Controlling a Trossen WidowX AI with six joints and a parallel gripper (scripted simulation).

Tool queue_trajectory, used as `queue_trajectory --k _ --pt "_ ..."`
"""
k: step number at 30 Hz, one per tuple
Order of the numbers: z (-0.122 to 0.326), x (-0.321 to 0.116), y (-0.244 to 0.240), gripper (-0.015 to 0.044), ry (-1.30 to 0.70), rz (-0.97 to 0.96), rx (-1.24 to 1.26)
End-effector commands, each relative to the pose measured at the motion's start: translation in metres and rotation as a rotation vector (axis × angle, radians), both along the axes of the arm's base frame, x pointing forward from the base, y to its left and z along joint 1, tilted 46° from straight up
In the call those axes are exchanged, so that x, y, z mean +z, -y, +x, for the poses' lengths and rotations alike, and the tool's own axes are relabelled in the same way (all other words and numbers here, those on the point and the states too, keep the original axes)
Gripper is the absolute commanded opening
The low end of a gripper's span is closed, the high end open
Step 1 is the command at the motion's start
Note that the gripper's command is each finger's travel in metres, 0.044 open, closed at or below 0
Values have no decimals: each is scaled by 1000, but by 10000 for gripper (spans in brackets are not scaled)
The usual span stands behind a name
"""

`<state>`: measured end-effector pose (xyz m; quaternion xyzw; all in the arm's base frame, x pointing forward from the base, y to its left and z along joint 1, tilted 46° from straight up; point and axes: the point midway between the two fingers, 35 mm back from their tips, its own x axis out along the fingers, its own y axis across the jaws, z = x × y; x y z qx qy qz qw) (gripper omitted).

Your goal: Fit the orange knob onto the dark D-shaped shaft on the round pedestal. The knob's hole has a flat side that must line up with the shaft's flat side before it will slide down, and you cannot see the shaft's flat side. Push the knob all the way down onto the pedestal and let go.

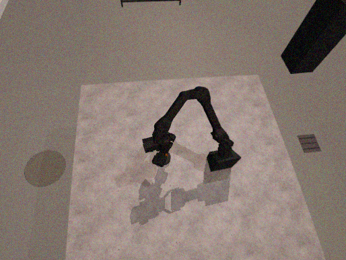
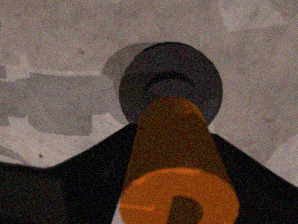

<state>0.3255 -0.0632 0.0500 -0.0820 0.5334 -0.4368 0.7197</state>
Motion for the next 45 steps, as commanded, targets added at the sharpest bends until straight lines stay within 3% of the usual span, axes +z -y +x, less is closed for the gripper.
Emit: queue_trajectory --k 1,5,45 --pt "0 2 -2 0 53 8 -43" --pt "0 2 -3 0 139 14 -127" --pt "2 3 -1 0 139 14 -127"
